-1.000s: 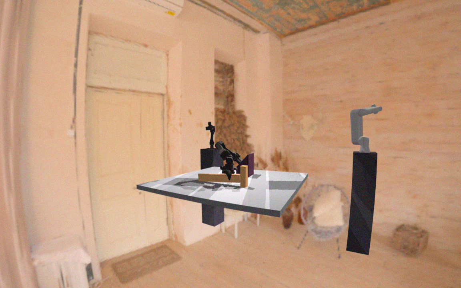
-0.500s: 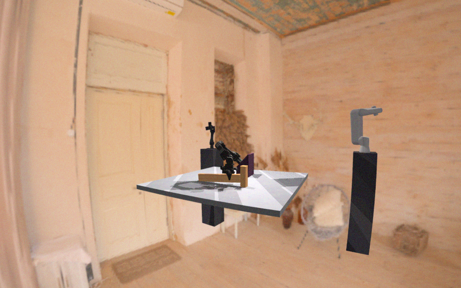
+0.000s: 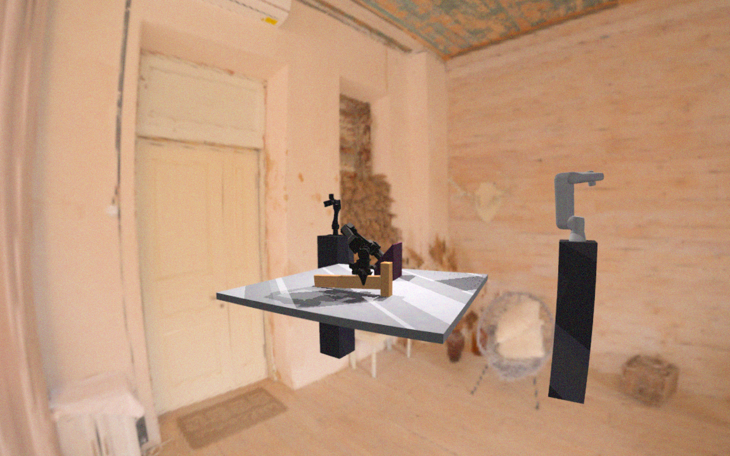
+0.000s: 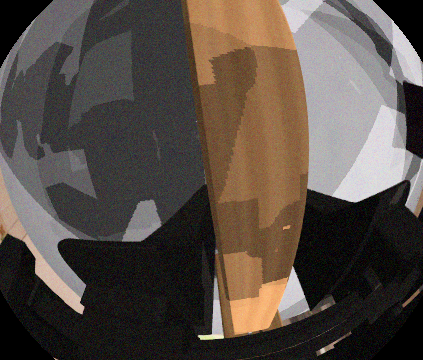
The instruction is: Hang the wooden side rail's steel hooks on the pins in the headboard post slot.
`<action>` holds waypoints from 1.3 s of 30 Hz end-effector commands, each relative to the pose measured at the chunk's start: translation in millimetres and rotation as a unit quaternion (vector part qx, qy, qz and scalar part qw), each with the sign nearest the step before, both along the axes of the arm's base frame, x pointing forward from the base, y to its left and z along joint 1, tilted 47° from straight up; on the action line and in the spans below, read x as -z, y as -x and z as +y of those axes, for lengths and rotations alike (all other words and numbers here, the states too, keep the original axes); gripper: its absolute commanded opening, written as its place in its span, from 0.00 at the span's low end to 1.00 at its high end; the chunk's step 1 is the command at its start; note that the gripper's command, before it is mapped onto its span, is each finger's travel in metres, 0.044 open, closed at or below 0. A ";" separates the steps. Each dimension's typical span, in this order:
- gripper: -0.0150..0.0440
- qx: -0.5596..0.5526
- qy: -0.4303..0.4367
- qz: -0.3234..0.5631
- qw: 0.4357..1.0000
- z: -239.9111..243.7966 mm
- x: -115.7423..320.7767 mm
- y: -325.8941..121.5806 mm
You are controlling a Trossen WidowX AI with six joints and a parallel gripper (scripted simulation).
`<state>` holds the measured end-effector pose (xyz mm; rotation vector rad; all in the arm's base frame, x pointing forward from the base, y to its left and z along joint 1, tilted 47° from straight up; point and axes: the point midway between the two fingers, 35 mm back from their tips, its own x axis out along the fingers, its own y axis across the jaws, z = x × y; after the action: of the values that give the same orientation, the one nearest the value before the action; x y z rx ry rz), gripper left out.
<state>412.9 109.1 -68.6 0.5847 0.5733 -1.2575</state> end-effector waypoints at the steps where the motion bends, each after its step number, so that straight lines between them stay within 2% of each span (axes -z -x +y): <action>1: 0.25 -0.009 -0.001 -0.003 1.000 8.4 0.2 2.3; 39: 0.25 -0.009 -0.001 -0.003 1.000 11.7 1.9 2.8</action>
<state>409.7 110.3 -72.8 0.5755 0.5752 -1.2581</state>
